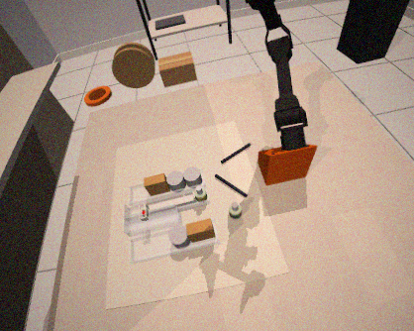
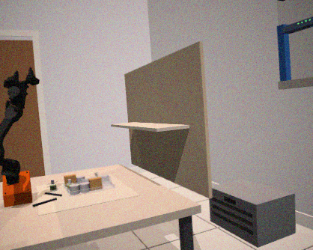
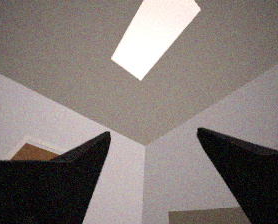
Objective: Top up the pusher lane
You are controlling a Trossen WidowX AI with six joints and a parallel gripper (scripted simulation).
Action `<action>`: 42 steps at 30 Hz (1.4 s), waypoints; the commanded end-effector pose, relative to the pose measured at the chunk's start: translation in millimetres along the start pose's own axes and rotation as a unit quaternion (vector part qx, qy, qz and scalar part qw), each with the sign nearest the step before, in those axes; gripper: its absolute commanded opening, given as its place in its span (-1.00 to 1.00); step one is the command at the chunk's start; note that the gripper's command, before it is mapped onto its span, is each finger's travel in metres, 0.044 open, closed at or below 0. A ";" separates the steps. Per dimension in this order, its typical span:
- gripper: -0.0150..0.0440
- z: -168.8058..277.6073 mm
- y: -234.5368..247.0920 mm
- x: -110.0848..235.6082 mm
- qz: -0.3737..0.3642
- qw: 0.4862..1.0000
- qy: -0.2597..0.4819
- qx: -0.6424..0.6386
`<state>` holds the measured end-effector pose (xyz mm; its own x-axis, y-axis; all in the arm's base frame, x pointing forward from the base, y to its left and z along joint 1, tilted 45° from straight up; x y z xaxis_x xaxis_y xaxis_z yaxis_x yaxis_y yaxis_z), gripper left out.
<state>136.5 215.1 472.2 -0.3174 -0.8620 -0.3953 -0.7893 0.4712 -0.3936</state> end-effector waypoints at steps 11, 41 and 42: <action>1.00 119.6 -3.7 -15.2 0.068 0.966 0.224 -0.106; 1.00 417.2 33.2 167.3 0.459 0.365 0.774 -0.239; 1.00 422.0 35.1 179.1 0.474 0.333 0.784 -0.225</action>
<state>281.6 178.9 64.2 -0.2631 0.2712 0.9259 0.0829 0.9625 -0.2584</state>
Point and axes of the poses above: the point midway between the two fingers, 35 mm back from their tips, its own x axis back along the fingers, its own y axis across the jaws, z = x × y, the point moved 9 cm from there along x, back along the fingers, and after that the axes turned 8 degrees about -x, right-handed, at the moved point
